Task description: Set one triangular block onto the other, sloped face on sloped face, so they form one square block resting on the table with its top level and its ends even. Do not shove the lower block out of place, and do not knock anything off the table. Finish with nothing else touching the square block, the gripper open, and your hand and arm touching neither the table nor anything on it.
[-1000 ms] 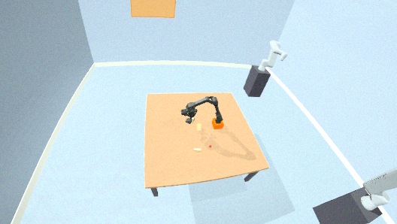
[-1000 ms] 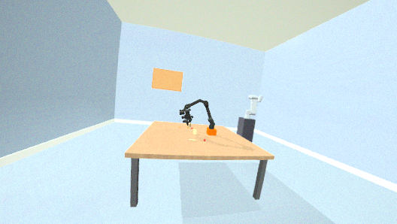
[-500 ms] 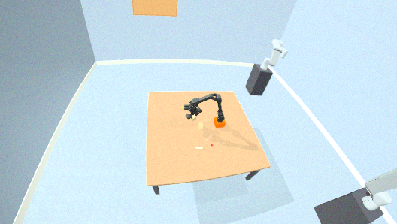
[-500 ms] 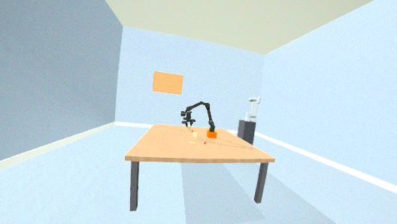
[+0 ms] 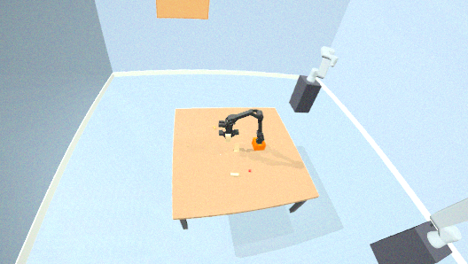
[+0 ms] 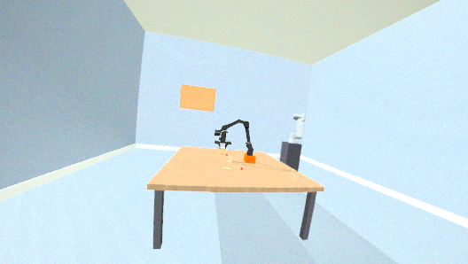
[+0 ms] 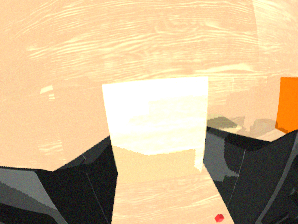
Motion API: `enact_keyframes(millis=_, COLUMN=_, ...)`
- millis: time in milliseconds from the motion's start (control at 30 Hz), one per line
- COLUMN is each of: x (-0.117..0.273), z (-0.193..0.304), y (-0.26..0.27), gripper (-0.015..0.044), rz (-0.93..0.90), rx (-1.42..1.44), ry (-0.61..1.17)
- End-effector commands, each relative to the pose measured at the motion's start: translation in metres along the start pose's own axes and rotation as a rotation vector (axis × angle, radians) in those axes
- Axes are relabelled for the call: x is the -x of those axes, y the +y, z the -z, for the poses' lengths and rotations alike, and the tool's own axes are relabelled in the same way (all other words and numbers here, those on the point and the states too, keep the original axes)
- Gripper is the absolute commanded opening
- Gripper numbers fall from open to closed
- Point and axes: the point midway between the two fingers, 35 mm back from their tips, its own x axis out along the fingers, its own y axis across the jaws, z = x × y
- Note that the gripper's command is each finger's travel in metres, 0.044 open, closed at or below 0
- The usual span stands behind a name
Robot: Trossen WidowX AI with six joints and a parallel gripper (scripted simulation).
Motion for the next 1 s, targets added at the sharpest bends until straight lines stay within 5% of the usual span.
enact_keyframes(millis=0, x=-0.001, z=0.0, y=-0.002, gripper=0.0, rz=-0.015, rx=-0.089, ry=0.02)
enact_keyframes(millis=967, x=0.04, z=0.092, y=-0.053, gripper=0.0, rz=-0.012, rx=-0.094, ry=0.029)
